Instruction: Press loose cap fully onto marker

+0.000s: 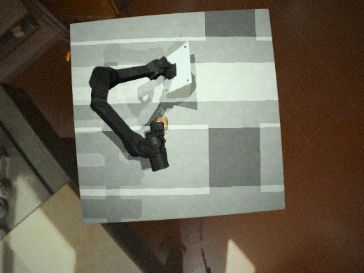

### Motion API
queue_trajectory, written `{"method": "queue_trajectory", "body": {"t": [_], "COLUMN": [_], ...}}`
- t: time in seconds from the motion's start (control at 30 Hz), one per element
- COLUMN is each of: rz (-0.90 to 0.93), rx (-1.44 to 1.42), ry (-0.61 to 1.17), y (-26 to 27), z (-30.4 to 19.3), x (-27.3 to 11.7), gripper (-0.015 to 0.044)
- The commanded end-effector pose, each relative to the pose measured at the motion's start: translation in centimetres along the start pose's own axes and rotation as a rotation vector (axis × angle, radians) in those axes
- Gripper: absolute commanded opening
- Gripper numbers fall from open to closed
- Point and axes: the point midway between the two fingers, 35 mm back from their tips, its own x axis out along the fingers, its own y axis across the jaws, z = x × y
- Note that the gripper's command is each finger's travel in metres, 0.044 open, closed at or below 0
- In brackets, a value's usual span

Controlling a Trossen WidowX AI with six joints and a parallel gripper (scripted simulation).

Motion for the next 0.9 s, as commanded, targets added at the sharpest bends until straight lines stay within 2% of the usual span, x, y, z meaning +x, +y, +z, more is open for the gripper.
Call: {"method": "queue_trajectory", "body": {"t": [0.0,0.07,0.2,0.87], "rz": [-0.005,-0.005,-0.005,-0.005], "rx": [0.035,0.035,0.036,0.036], "ry": [0.011,0.011,0.010,0.009], "y": [0.2,0.2,0.2,0.1], "z": [0.0,0.0,0.1,0.2], "x": [0.1,0.4,3.6,6.3], "gripper": [0.0243,0.0243,0.0243,0.0243]}}
